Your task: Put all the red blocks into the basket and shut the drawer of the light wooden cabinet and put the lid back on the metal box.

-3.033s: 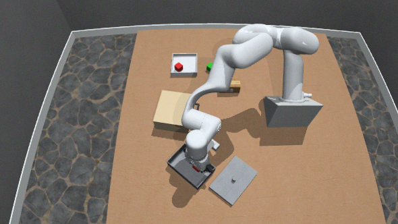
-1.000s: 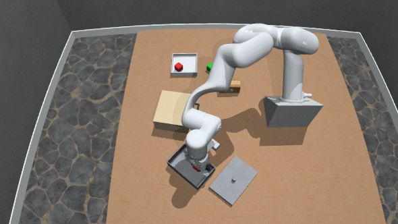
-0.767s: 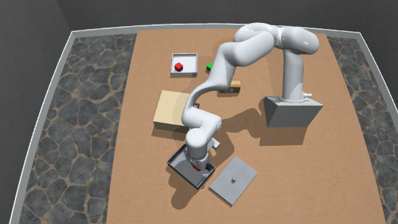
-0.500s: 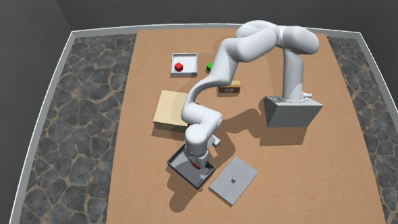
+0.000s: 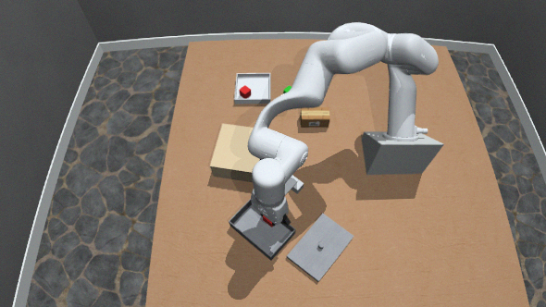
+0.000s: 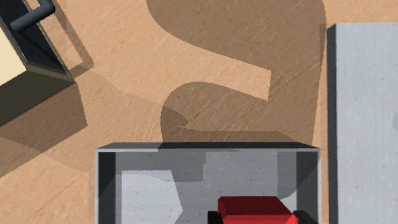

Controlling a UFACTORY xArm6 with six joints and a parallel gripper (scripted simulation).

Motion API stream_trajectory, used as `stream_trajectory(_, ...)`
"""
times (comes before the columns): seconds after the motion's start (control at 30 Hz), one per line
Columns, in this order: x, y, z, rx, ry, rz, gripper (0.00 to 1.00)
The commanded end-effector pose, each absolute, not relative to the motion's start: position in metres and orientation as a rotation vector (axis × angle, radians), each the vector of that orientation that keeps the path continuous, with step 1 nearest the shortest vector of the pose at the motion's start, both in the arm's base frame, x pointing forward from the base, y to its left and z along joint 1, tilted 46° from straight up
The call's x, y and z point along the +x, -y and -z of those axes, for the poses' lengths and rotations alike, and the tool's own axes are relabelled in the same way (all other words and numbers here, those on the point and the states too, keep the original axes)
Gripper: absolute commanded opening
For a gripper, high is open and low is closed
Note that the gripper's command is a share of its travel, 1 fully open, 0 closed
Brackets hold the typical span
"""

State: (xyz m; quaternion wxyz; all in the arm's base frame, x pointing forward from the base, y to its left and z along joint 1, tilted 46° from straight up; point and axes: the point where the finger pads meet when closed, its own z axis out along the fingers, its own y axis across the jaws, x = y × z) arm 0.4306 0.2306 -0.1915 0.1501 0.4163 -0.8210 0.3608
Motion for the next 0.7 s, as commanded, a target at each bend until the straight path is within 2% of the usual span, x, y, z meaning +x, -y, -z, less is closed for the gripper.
stream_trajectory(0.0, 0.43, -0.246, 0.177, 1.197, 2.362, -1.037, 0.0)
stream_trajectory(0.67, 0.429, -0.264, 0.159, 1.197, 2.362, -1.037, 0.0)
